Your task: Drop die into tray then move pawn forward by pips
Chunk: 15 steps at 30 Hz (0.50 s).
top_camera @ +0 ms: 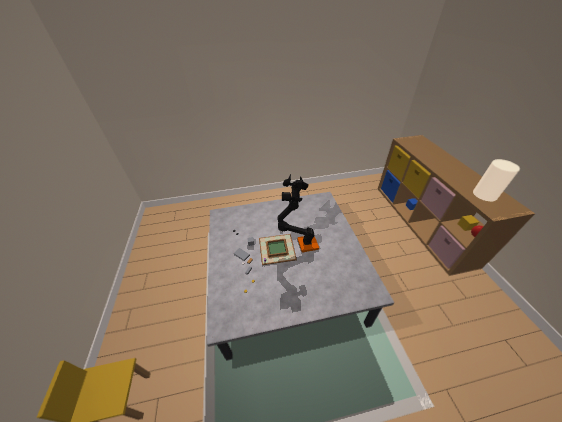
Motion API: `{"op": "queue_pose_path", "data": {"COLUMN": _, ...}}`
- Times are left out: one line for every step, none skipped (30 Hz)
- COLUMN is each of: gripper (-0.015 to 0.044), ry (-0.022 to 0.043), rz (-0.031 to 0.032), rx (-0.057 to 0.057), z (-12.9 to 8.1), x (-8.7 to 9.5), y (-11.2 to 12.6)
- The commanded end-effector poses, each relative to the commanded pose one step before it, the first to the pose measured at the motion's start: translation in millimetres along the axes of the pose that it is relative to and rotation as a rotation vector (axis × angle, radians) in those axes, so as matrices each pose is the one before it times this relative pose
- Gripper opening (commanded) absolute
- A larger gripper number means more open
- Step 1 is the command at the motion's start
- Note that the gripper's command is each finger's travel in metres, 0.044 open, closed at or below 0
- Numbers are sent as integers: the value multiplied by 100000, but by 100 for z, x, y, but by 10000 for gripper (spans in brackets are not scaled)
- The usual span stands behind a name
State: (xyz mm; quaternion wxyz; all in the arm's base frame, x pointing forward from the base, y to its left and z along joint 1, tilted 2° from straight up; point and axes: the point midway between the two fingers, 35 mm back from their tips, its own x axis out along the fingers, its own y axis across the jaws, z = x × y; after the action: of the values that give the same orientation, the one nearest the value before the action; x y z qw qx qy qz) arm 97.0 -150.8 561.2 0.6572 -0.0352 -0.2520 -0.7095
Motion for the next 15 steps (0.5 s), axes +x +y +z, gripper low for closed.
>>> {"op": "queue_pose_path", "data": {"gripper": 374, "ry": -773, "rz": -457, "rx": -191, "z": 133, "x": 58, "y": -161}}
{"op": "queue_pose_path", "data": {"gripper": 348, "ry": -2324, "rz": -1397, "rx": -595, "z": 398, "x": 165, "y": -486}}
{"op": "queue_pose_path", "data": {"gripper": 321, "ry": -3881, "rz": -2413, "rx": -1066, "z": 659, "x": 259, "y": -823}}
{"op": "queue_pose_path", "data": {"gripper": 295, "ry": -3058, "rz": -4196, "rx": -2230, "z": 603, "x": 404, "y": -1276}}
{"op": "queue_pose_path", "data": {"gripper": 275, "ry": -2809, "rz": -4384, "rx": -2385, "z": 560, "x": 395, "y": -1309}}
{"op": "queue_pose_path", "data": {"gripper": 275, "ry": -2593, "rz": -4513, "rx": -2498, "z": 522, "x": 381, "y": -1329}}
{"op": "queue_pose_path", "data": {"gripper": 275, "ry": -2544, "rz": -4580, "rx": -2545, "z": 506, "x": 362, "y": -1336}}
{"op": "queue_pose_path", "data": {"gripper": 275, "ry": -2498, "rz": -4645, "rx": -2589, "z": 490, "x": 342, "y": -1344}}
{"op": "queue_pose_path", "data": {"gripper": 275, "ry": -2449, "rz": -4708, "rx": -2630, "z": 475, "x": 323, "y": -1351}}
{"op": "queue_pose_path", "data": {"gripper": 275, "ry": -2398, "rz": -4770, "rx": -2669, "z": 460, "x": 304, "y": -1358}}
{"op": "queue_pose_path", "data": {"gripper": 275, "ry": -2699, "rz": -1174, "rx": -3818, "z": 316, "x": -12, "y": -349}}
{"op": "queue_pose_path", "data": {"gripper": 275, "ry": -2732, "rz": -2885, "rx": -3867, "z": 367, "x": 106, "y": -805}}
{"op": "queue_pose_path", "data": {"gripper": 275, "ry": -2282, "rz": -4597, "rx": -3343, "z": 355, "x": 233, "y": -1267}}
{"op": "queue_pose_path", "data": {"gripper": 275, "ry": -1907, "rz": -5163, "rx": -2936, "z": 319, "x": 267, "y": -1418}}
{"op": "queue_pose_path", "data": {"gripper": 275, "ry": -1842, "rz": -5217, "rx": -2958, "z": 305, "x": 251, "y": -1425}}
